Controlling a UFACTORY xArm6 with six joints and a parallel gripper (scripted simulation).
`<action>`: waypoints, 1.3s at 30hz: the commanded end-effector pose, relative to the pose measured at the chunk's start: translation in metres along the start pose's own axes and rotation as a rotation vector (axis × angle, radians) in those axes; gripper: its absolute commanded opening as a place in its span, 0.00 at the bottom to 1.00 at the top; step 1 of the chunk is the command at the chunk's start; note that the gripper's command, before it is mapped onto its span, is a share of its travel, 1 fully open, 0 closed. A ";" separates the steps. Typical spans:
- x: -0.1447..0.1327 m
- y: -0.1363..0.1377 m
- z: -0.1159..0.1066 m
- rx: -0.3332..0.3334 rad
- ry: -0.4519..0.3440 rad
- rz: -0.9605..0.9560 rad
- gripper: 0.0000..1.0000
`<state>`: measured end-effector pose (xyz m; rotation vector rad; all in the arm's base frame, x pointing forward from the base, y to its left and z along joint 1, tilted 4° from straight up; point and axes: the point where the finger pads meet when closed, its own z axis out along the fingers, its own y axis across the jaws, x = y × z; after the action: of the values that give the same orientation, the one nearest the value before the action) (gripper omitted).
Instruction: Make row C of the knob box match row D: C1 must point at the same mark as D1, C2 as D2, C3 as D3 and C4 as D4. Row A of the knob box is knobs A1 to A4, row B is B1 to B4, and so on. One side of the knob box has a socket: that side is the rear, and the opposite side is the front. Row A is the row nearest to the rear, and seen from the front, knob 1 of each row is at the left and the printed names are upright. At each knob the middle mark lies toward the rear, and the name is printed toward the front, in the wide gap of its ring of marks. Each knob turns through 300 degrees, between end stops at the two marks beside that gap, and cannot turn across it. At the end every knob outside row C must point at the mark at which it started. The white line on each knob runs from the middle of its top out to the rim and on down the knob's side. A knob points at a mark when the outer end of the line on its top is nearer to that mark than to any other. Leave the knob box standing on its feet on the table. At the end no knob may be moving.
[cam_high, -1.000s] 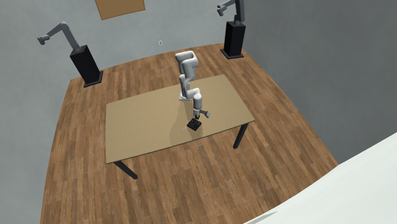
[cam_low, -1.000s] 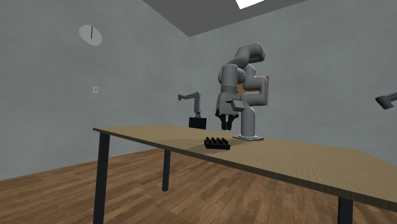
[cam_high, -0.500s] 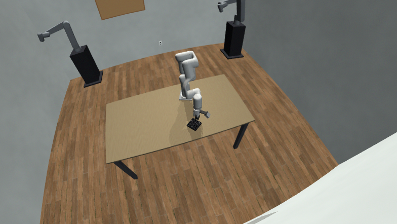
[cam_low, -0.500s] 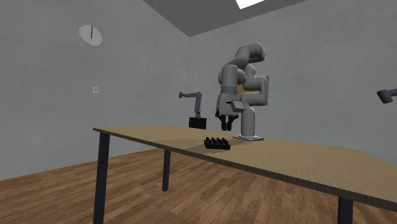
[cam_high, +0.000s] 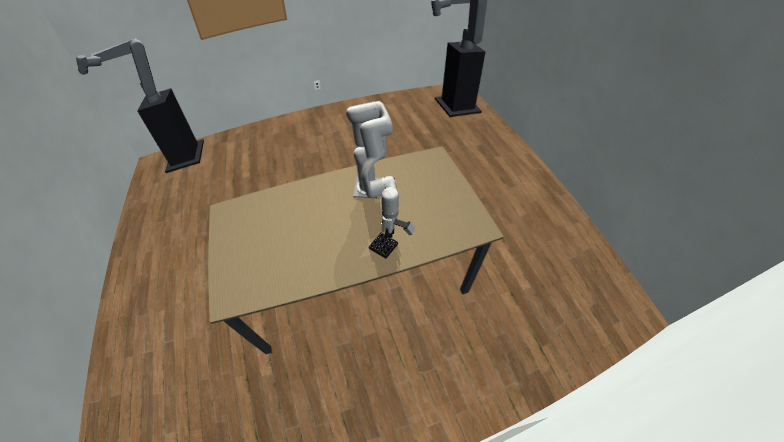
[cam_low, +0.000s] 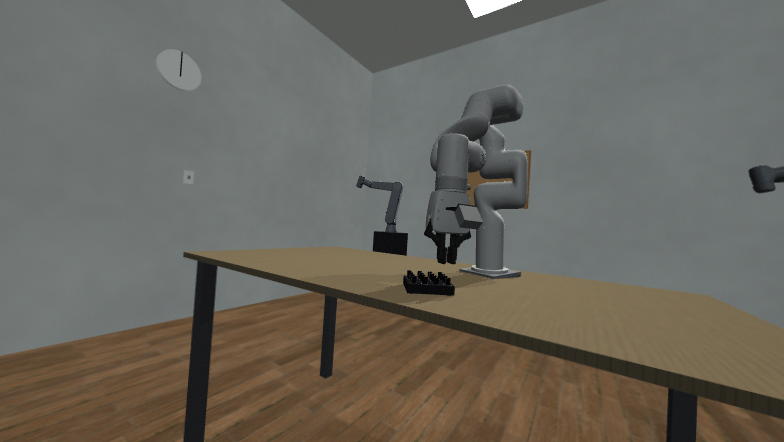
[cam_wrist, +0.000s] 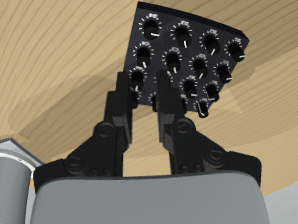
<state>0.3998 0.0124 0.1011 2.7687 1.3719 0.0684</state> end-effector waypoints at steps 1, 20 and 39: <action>0.001 0.001 0.005 -0.004 0.003 0.000 0.19; 0.001 0.002 0.023 -0.003 0.003 0.000 0.19; 0.001 0.002 0.026 -0.003 0.003 0.000 0.19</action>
<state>0.4018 0.0110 0.0746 2.7684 1.3717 0.0693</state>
